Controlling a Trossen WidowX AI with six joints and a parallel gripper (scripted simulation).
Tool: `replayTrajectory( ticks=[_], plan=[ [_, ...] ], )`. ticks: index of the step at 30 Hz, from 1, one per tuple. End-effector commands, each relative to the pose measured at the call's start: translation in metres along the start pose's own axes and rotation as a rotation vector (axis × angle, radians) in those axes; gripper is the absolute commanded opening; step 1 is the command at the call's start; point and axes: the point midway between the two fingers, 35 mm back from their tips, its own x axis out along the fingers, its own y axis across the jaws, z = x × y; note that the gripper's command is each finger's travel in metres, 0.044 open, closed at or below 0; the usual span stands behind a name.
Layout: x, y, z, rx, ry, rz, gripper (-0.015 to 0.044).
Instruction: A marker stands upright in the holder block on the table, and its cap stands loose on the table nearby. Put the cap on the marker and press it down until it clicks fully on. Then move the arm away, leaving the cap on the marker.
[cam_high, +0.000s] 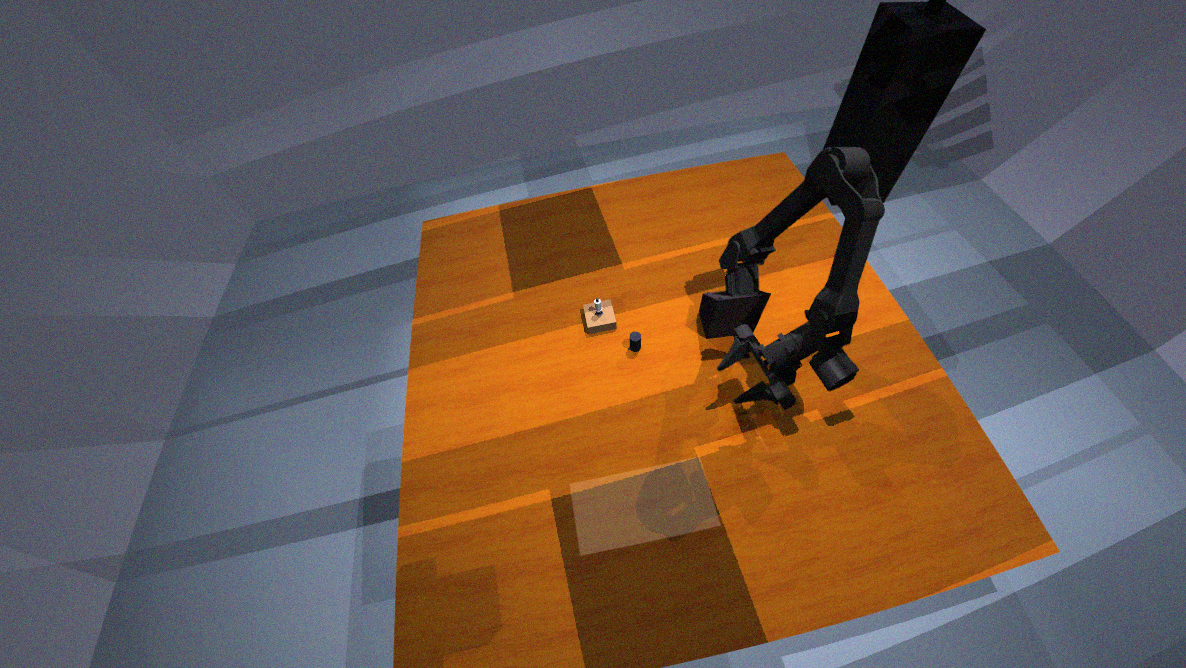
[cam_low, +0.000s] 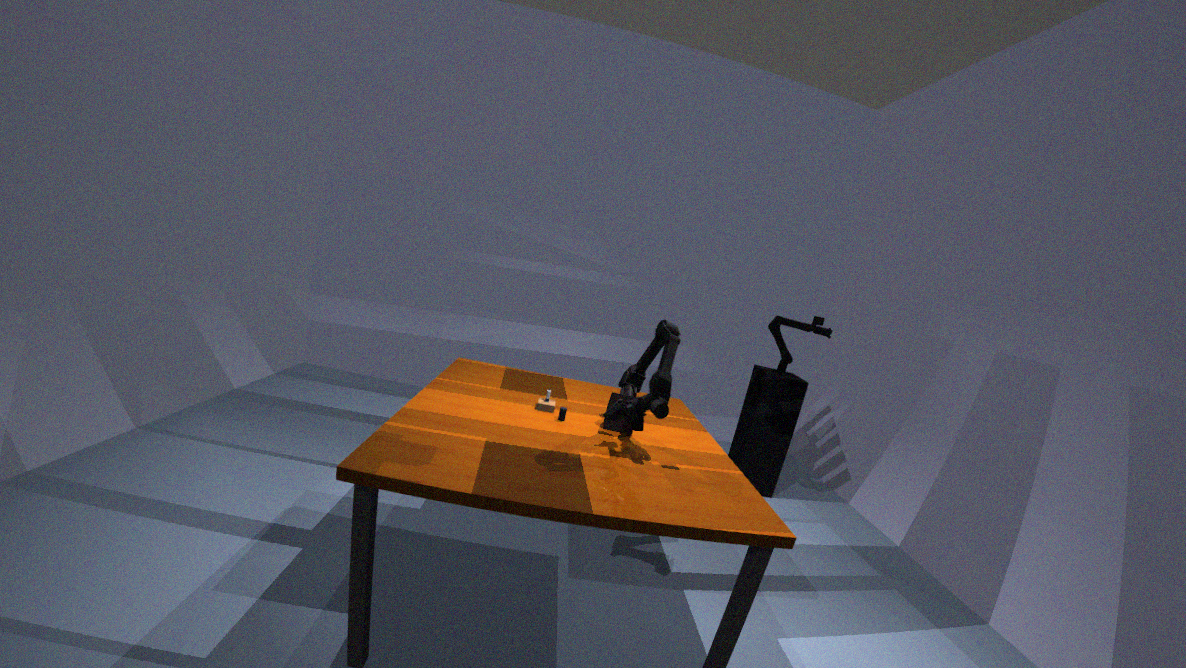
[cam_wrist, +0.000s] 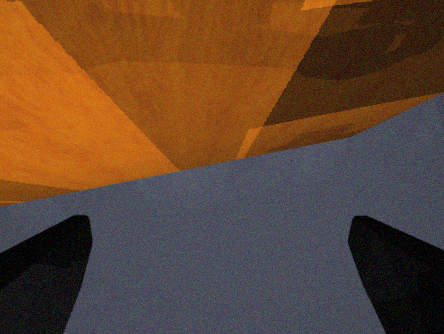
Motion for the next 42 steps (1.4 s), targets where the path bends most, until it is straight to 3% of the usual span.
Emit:
replayTrajectory(
  ticks=[1,6,13,22,30,33,42],
  plan=[
    [0.000,0.000,-0.001,0.012,-0.006,0.005,0.0374],
    [0.014,0.004,-0.024,0.335,-0.137,0.146,0.0243],
    [0.043,0.025,-0.068,0.880,-0.273,0.422,0.0243],
    [0.088,0.090,-0.118,1.571,-0.307,0.858,0.0243],
    [0.116,0.164,-0.142,2.088,-0.153,1.255,0.0243],
    [0.119,0.186,-0.144,2.205,-0.082,1.355,0.0243],
    [0.136,0.196,-0.114,2.213,-0.074,1.363,0.0243]
  ],
)
